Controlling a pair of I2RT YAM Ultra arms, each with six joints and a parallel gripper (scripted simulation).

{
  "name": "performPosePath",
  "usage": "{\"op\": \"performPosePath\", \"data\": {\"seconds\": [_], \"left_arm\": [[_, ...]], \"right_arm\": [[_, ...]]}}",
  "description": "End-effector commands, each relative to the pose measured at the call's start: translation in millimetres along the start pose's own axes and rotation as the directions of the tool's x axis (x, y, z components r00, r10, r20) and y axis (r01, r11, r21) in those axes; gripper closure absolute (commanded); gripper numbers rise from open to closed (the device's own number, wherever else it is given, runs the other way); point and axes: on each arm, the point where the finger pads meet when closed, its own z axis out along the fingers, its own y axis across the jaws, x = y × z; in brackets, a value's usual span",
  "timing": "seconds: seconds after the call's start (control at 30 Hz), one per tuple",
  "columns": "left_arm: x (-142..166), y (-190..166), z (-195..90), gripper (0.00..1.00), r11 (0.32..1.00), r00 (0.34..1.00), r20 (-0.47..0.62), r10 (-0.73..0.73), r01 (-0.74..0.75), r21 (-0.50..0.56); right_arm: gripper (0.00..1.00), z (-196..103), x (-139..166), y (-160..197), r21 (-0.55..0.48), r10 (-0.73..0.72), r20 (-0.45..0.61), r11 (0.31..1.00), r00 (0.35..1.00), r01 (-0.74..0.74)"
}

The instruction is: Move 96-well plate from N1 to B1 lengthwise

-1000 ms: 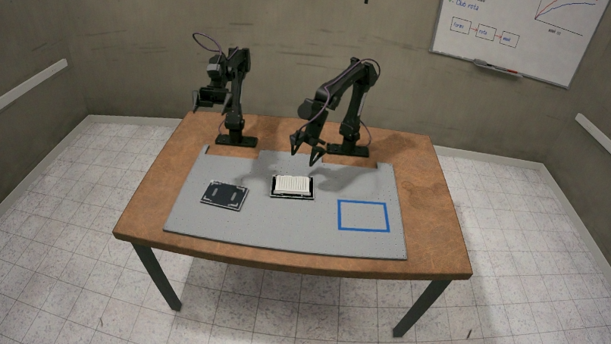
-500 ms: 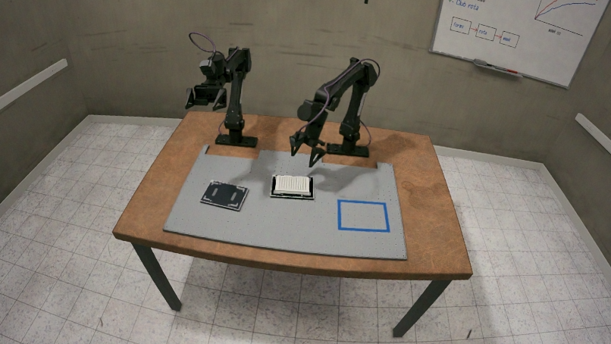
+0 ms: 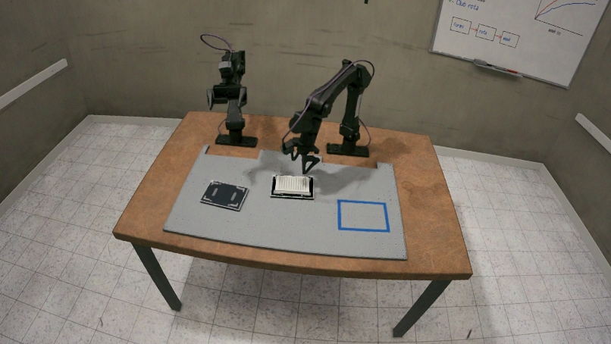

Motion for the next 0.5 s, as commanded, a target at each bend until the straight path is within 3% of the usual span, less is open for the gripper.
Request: {"op": "performPosePath", "data": {"seconds": [0.0, 0.2, 0.47], "left_arm": [[2, 1, -6, 0.0, 0.985, 0.983, -0.081, 0.162, -0.158, 0.063], [-6, 3, 7, 0.0, 0.94, 0.929, -0.169, 0.331, -0.309, 0.141], [-16, 6, 17, 0.0, 0.912, 0.894, -0.198, 0.401, -0.369, 0.18]], "right_arm": [[0.0, -35, 37, 25, -0.049, -0.016, -0.112, 0.999, 0.994, 0.011], [0.0, -89, 83, 37, -0.136, -0.079, -0.18, 0.989, 0.98, 0.055], [0.0, -121, 114, 39, -0.207, -0.117, -0.187, 0.975, 0.975, 0.077]]}}
